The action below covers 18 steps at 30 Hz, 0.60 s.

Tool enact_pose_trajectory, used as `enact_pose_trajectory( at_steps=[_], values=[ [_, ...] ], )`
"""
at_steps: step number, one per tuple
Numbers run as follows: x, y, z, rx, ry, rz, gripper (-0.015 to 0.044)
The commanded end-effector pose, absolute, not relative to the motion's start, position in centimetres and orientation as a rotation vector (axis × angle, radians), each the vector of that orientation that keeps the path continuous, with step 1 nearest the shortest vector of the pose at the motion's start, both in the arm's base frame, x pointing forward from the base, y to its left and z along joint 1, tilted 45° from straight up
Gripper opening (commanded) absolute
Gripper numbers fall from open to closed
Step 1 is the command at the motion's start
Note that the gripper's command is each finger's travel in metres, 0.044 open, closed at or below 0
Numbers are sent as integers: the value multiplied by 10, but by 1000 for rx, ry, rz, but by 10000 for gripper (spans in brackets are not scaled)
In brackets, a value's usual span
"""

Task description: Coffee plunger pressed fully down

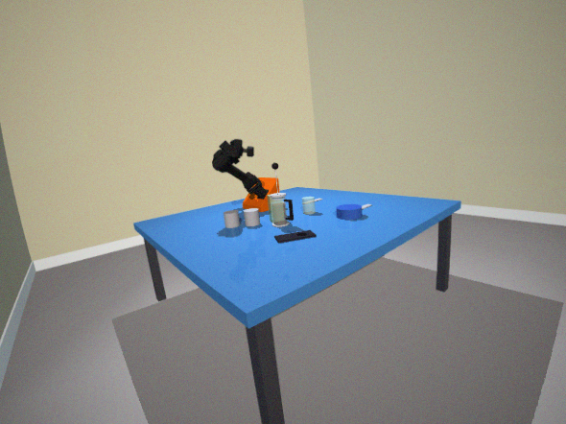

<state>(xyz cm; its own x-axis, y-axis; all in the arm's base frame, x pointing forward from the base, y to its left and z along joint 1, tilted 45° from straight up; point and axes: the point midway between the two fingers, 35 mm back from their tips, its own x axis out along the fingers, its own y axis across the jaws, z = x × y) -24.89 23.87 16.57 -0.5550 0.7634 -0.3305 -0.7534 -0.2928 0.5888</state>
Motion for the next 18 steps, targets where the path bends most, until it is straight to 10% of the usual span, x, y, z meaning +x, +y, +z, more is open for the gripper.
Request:
enact_pose_trajectory(
  at_steps=[1, 18],
  values=[
    [-211, 274, 167, 26, 803, 1797, 440],
    [61, 332, 189, -79, 477, 778, 440]
  ],
)
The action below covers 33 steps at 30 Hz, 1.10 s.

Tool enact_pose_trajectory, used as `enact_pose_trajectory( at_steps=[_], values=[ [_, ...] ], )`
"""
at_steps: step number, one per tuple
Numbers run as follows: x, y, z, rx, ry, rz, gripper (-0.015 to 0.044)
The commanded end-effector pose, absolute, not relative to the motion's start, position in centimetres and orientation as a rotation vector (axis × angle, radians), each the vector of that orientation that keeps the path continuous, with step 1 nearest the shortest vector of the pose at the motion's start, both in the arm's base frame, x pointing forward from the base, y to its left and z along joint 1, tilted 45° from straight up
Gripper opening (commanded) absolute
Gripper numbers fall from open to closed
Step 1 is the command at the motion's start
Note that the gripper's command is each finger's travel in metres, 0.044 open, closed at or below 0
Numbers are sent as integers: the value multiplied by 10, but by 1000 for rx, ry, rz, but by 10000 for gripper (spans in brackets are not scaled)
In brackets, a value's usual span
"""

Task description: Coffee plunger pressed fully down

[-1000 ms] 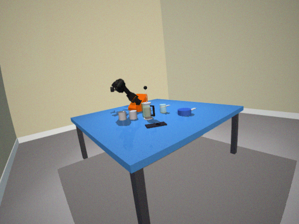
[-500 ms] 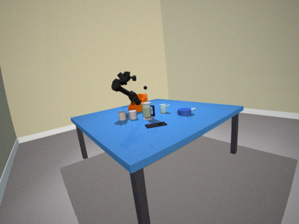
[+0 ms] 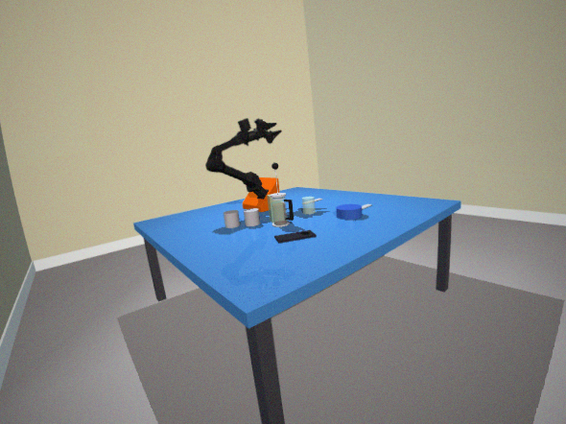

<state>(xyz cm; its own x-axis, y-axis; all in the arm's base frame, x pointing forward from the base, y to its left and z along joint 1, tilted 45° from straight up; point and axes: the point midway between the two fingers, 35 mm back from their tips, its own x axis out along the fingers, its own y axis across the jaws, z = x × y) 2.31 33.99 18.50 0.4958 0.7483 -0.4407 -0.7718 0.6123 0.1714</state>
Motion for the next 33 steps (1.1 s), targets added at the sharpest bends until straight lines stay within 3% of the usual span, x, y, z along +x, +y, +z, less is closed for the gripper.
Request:
enact_pose_trajectory(
  at_steps=[1, 10, 16, 23, 33],
  values=[
    [77, 327, 192, -95, 464, 716, 440],
    [204, 250, 226, -250, 357, 144, 440],
    [260, 174, 257, -403, 323, -243, 440],
    [289, 91, 292, -614, 327, -632, 440],
    [290, 79, 272, -620, 347, -627, 440]
  ],
)
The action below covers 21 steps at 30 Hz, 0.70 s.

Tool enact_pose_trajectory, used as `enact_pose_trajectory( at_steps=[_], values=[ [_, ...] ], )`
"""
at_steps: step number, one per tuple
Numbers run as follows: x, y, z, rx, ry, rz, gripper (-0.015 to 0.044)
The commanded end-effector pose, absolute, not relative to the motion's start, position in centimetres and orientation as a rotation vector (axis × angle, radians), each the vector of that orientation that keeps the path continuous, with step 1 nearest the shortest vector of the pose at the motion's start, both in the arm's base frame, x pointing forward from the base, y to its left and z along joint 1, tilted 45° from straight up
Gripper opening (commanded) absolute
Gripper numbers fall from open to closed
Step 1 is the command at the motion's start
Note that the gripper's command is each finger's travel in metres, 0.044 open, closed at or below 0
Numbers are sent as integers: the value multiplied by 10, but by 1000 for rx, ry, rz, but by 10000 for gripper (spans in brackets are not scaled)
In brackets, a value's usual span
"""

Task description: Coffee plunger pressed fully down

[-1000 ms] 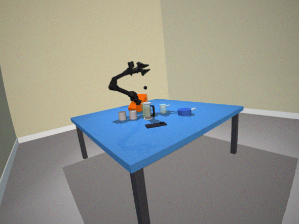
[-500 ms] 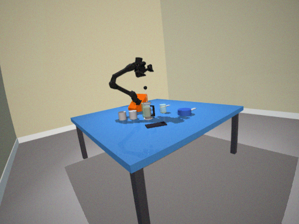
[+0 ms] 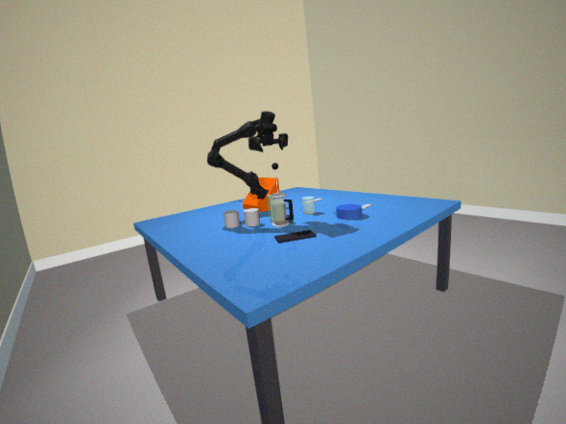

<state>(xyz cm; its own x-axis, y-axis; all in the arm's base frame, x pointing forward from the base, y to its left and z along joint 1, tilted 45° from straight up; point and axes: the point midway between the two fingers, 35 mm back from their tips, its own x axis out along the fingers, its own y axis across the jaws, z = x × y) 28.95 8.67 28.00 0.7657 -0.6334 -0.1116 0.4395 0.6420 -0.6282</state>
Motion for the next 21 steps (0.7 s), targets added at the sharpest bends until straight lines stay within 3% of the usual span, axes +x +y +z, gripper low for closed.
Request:
enact_pose_trajectory(
  at_steps=[1, 21],
  values=[
    [290, 75, 268, -620, 348, -626, 440],
    [301, 41, 246, -621, 341, -627, 440]
  ],
)
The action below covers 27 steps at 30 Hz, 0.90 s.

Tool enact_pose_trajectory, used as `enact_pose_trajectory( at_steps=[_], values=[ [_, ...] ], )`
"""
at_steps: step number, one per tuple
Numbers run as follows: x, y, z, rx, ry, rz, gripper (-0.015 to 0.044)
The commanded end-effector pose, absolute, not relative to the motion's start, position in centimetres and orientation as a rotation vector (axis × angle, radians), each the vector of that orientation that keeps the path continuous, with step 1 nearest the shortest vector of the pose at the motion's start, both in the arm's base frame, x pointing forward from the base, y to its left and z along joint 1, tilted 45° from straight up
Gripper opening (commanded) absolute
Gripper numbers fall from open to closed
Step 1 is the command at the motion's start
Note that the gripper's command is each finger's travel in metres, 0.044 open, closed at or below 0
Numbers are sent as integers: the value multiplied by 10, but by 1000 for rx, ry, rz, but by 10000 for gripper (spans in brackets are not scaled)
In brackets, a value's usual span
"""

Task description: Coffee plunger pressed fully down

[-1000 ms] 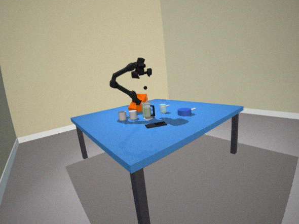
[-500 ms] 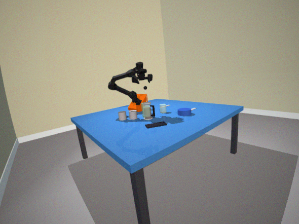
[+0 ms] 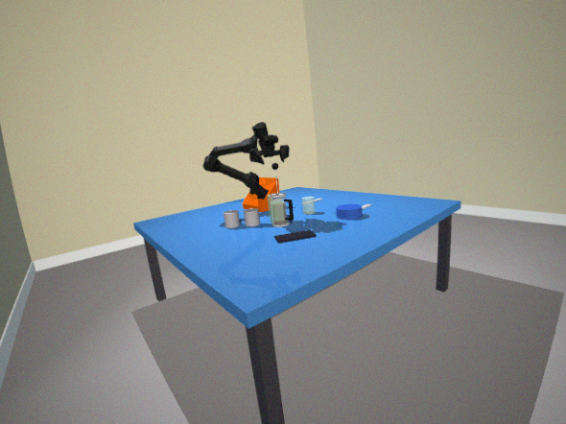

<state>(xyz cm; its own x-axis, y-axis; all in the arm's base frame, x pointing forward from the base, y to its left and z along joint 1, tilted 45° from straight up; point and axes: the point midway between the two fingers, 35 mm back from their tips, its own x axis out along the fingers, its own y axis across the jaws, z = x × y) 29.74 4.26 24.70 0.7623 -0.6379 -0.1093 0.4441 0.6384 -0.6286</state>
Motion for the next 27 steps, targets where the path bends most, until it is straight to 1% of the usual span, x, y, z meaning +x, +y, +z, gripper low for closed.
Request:
enact_pose_trajectory(
  at_steps=[1, 18, 27],
  values=[
    [302, 40, 246, -620, 341, -627, 440],
    [320, 23, 245, -624, 331, -629, 440],
    [320, 23, 245, -624, 331, -629, 204]
  ],
)
